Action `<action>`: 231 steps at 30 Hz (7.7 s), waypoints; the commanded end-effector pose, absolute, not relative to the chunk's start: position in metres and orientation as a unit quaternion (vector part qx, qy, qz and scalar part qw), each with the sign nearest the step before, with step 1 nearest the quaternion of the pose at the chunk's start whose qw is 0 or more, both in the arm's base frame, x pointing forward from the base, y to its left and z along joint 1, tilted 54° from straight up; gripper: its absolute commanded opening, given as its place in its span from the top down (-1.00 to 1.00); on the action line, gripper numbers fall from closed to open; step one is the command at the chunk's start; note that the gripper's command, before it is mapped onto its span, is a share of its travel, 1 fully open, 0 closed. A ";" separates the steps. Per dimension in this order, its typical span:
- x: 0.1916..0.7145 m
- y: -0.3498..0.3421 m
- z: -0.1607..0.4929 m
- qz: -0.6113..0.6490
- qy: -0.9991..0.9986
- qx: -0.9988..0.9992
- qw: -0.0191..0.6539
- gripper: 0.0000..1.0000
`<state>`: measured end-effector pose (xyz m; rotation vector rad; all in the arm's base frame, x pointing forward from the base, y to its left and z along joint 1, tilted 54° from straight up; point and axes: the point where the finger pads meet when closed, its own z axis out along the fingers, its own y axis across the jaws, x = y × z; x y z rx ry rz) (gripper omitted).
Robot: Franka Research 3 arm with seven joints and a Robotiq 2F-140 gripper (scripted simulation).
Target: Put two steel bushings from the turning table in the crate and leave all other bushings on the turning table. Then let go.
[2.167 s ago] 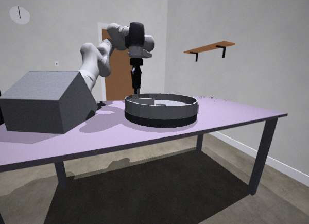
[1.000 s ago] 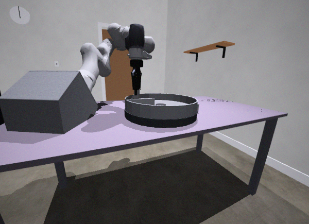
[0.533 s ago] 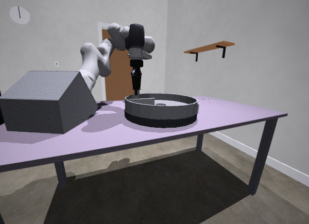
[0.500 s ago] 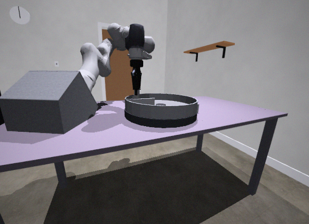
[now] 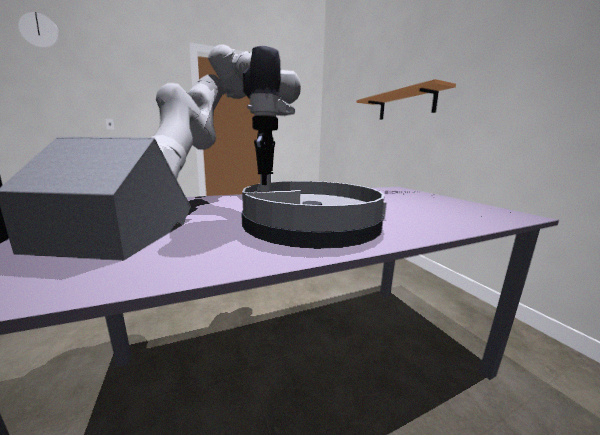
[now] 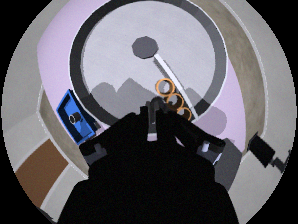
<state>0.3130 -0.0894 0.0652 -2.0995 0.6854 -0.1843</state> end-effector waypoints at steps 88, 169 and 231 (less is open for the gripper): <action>0.283 -0.146 0.111 -0.075 0.276 -0.848 0.446 1.00; 0.328 0.036 0.359 -0.075 0.276 -0.848 0.446 1.00; 0.330 0.039 0.360 -0.075 0.276 -0.848 0.446 1.00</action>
